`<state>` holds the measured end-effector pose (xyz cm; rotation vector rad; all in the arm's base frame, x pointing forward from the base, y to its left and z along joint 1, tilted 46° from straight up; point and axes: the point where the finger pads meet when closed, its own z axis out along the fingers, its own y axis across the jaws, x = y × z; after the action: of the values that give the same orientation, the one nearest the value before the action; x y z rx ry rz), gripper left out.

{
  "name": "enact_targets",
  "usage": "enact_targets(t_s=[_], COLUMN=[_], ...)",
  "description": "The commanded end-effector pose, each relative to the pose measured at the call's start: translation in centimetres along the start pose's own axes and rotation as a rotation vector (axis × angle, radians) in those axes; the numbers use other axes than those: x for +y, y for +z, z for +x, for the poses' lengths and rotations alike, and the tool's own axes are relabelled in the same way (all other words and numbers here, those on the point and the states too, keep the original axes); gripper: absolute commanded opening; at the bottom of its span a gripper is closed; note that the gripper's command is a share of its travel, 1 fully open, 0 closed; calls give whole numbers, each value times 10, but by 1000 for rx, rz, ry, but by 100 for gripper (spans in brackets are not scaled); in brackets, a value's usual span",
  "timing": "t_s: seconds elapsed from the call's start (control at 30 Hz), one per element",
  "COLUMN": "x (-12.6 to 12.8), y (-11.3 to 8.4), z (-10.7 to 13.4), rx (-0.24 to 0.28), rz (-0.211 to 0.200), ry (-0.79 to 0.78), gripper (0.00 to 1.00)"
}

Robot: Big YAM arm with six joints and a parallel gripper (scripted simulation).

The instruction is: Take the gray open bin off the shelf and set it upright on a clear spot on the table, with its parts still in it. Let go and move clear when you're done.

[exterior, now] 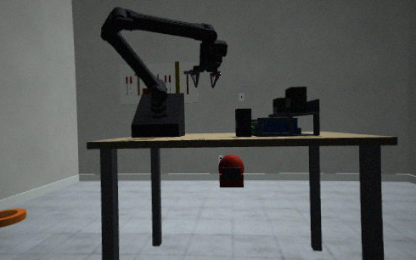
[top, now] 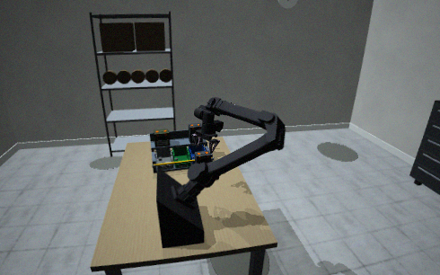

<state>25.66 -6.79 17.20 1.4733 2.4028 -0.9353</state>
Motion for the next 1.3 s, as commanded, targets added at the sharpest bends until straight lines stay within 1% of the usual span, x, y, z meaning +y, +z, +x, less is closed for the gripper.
enact_targets(t_s=[0.0,0.33,0.43,0.53,0.57,0.77,0.87,1.0,1.03,1.1,1.13,1.27], x=[15,49,57,61,68,84,95,106,110,110,115,124], y=[-8,-7,-3,-3,-7,2,2,7,7,7,6,14], z=[-16,-29,-35,-36,-33,-45,-47,-53,-53,-53,-52,-60], rx=[-8,-33,-36,-39,-49,-53,-63,-68,-72,-72,-77,-79], rz=[-23,-26,-21,-23,-33,-22,-27,-24,-26,-26,-32,-24], ry=[57,136,169,176,167,236,253,291,295,295,295,338], gripper=[100,100,100,100,100,100,100,100,100,100,100,100])
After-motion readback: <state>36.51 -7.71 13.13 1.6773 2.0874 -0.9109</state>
